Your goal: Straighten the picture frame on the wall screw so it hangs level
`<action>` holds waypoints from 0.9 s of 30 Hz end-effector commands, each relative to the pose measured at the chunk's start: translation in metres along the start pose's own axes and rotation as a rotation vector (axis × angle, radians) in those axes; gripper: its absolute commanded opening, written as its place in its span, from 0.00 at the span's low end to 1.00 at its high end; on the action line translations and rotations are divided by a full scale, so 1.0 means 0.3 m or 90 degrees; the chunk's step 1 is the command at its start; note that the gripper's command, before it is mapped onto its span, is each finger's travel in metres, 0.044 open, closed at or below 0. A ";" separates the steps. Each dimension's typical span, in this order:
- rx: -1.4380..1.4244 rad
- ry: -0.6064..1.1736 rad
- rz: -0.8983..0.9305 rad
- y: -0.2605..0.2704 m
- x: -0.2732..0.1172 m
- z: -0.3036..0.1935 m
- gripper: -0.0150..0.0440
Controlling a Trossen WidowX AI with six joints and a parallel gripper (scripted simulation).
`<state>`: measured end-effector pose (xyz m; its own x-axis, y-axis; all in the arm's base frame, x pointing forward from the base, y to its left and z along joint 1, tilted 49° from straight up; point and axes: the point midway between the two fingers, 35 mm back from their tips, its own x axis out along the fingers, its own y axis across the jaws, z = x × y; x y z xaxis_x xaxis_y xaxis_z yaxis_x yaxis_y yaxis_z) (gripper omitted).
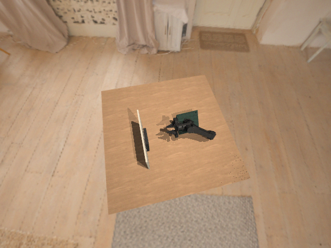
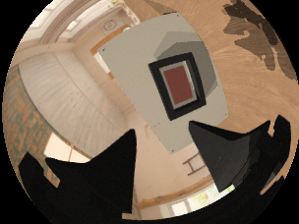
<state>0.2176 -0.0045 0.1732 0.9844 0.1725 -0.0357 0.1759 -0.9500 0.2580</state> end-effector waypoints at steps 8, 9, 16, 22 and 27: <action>0.005 0.001 -0.004 -0.005 -0.003 0.004 0.69; 0.005 0.001 -0.004 -0.005 -0.003 0.004 0.69; 0.005 0.001 -0.004 -0.005 -0.003 0.004 0.69; 0.005 0.001 -0.004 -0.005 -0.003 0.004 0.69; 0.005 0.001 -0.004 -0.005 -0.003 0.004 0.69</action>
<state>0.2168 -0.0044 0.1729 0.9844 0.1726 -0.0333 0.1753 -0.9502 0.2578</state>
